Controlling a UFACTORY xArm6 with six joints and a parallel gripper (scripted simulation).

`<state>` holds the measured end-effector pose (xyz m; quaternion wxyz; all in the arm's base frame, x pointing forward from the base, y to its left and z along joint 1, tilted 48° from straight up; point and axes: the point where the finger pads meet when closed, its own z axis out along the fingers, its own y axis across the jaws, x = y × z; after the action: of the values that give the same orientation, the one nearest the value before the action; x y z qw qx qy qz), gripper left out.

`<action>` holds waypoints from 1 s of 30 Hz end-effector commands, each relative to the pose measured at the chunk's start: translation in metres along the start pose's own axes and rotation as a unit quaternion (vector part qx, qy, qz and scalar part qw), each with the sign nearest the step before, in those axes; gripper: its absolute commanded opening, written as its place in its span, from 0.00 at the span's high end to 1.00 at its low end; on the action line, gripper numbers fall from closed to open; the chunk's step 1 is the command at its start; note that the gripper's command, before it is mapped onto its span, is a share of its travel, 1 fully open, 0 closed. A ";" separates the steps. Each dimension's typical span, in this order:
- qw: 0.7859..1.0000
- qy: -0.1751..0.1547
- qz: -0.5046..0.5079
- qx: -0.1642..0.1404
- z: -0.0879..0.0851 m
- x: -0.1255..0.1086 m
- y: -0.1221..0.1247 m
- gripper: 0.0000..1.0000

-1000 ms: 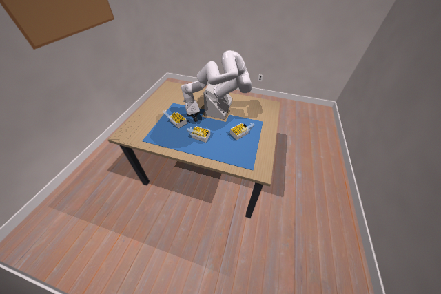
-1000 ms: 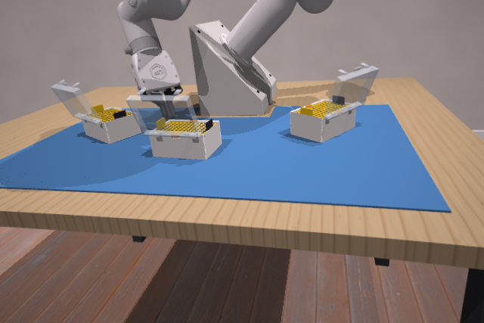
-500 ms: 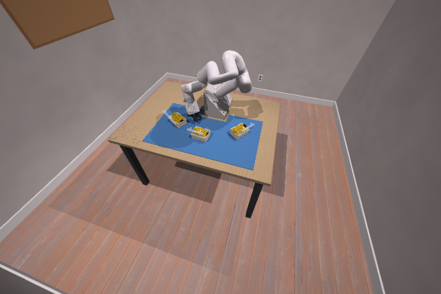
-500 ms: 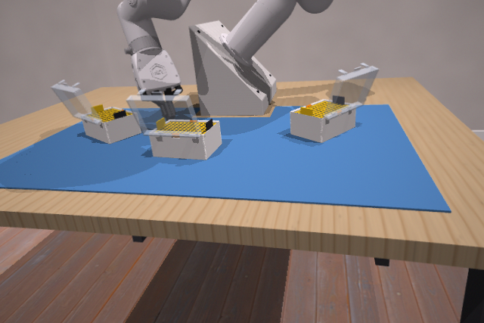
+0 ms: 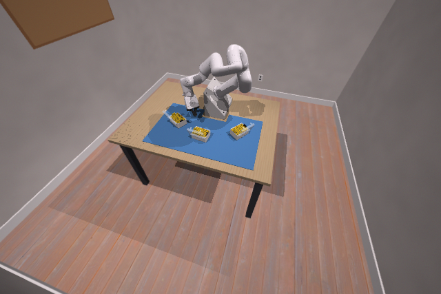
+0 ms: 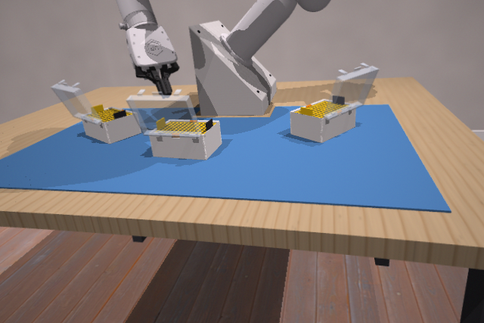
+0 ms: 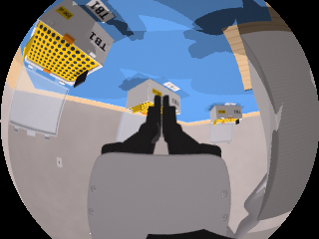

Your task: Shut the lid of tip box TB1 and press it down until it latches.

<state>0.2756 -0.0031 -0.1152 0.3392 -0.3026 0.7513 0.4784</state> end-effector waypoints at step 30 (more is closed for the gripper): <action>1.000 0.000 -0.002 0.001 -0.073 -0.042 -0.001 1.00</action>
<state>0.2841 -0.0641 -0.0595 0.3395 -0.3029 0.7510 0.4785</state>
